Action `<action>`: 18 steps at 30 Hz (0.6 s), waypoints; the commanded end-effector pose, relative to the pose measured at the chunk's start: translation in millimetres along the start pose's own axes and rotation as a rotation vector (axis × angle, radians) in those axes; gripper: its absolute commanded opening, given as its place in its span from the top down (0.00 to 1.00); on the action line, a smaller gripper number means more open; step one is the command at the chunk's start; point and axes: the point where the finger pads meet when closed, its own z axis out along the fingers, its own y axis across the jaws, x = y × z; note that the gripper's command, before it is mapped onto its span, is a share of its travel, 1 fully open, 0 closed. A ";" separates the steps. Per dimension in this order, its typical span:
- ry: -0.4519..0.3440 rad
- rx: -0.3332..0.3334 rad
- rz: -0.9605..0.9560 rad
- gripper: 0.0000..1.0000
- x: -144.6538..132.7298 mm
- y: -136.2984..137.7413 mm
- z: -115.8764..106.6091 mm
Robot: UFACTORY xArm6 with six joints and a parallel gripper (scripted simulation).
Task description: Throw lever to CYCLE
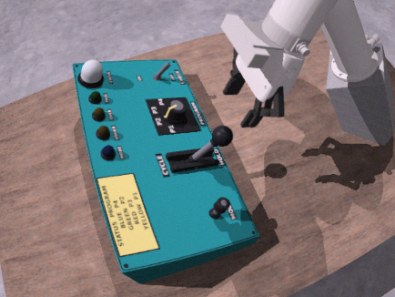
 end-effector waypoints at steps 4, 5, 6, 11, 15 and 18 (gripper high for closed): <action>0.001 0.002 0.002 0.24 1.2 -0.4 1.4; 0.001 0.002 0.002 0.24 1.1 -0.4 2.1; 0.001 0.002 0.002 0.24 1.1 -0.4 2.1; 0.000 0.002 0.002 0.24 1.1 -0.4 6.7; 0.000 0.002 0.002 0.24 0.9 -0.5 14.1; 0.000 0.002 0.002 0.24 0.8 -0.6 21.0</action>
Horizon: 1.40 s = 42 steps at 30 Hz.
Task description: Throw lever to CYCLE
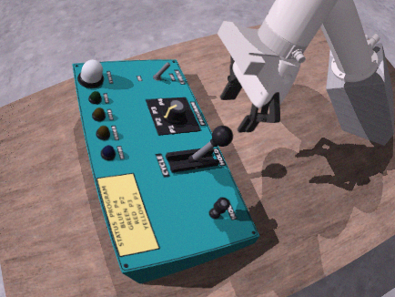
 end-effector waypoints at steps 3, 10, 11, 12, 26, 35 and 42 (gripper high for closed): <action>0.003 0.002 0.002 0.24 1.4 -0.9 14.8; 0.003 0.002 0.002 0.24 1.2 -1.0 28.2; 0.003 0.002 0.002 0.24 1.1 -1.1 30.9; 0.003 0.002 0.002 0.24 1.1 -1.1 33.6; 0.003 0.002 0.002 0.24 0.5 -1.4 62.5; 0.003 0.002 0.002 0.24 0.3 -1.6 74.7; 0.003 0.002 0.002 0.24 0.3 -1.6 76.9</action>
